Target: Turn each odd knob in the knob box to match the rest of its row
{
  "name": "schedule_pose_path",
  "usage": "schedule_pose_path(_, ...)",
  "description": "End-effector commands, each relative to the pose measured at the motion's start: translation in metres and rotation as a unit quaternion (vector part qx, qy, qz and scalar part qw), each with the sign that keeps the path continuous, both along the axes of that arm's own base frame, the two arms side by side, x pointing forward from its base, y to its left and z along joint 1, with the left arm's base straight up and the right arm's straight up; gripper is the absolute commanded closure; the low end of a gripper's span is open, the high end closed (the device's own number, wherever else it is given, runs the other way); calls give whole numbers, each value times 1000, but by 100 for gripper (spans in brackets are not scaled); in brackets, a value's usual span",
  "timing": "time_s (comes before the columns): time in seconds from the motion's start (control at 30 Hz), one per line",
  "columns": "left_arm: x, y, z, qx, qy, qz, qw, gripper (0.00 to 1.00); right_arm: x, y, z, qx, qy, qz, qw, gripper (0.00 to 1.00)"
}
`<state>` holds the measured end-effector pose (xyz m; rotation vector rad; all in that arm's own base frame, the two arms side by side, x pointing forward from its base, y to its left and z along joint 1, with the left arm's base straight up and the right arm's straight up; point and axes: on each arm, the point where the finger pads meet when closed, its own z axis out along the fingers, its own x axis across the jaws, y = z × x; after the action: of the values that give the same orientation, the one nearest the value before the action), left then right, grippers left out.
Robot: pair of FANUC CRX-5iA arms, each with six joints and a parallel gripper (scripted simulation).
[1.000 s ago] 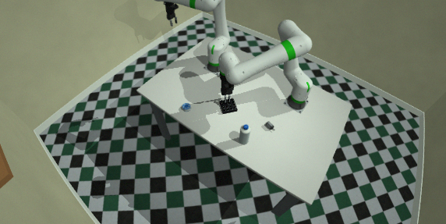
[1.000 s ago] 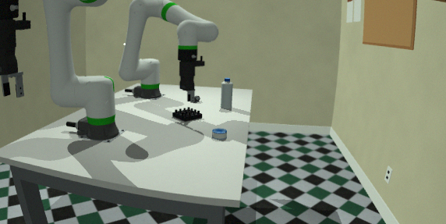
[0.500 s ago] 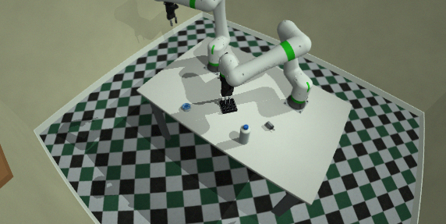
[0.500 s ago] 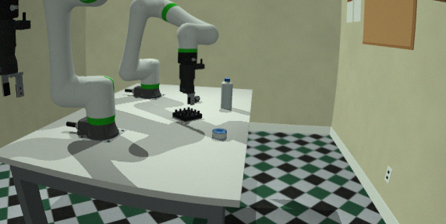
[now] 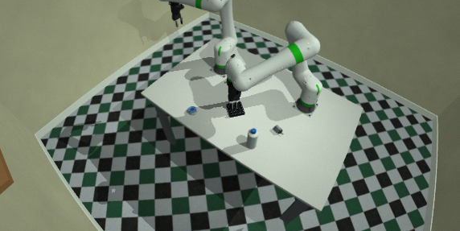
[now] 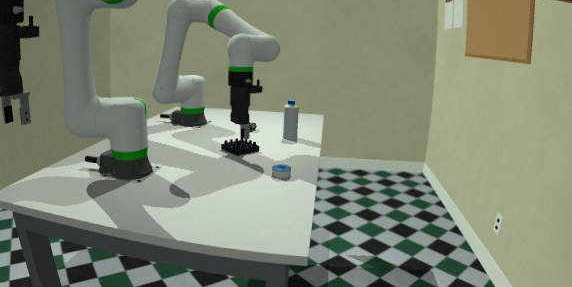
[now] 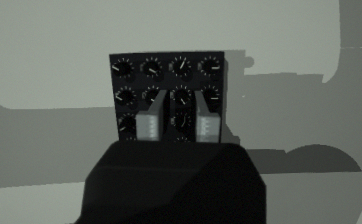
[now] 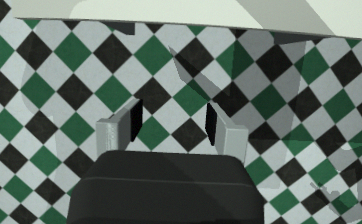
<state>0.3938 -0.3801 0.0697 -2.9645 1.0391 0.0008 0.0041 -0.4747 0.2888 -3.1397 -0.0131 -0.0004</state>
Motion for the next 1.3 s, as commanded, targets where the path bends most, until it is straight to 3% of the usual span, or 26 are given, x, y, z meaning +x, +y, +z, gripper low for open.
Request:
schedule_pose_path(0.0, 0, 0, -2, -1, -1, 0, 1000, 54, 0, 0, 1, -1, 0, 0, 1000, 0)
schedule_pose_path(1.27, 1, 0, -13, -1, -1, 0, 1000, 54, 0, 0, 1, -1, 0, 0, 1000, 0)
